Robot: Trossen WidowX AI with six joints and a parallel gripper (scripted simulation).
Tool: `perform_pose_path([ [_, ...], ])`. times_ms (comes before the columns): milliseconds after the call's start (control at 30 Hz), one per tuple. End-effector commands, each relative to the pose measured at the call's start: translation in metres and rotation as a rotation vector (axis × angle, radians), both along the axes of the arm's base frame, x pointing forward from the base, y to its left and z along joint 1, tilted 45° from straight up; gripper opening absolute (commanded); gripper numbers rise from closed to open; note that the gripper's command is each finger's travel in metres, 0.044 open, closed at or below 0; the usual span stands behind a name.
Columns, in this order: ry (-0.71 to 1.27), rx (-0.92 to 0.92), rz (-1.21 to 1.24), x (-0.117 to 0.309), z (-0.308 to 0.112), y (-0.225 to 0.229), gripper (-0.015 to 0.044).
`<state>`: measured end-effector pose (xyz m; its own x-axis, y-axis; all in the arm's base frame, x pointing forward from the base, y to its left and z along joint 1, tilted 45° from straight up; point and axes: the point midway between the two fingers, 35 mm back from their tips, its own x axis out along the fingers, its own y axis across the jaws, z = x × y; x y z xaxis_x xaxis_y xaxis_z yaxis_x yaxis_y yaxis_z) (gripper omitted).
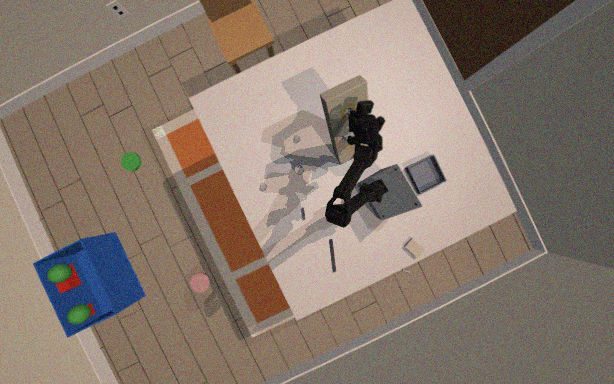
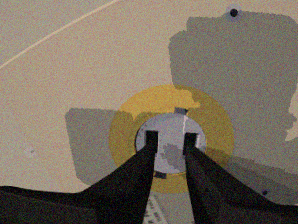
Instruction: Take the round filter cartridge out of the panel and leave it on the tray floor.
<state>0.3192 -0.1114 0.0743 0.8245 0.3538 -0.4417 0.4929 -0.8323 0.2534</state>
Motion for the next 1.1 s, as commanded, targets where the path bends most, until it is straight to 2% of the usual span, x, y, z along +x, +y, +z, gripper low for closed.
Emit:
perform_pose_path([
  [0, 0.005, 0.001, -0.004, 0.0009, -0.0010, 0.0001, 0.0093],
  [1067, 0.005, 0.001, -0.004, 0.0059, -0.0031, 0.0021, 0.0093],
])
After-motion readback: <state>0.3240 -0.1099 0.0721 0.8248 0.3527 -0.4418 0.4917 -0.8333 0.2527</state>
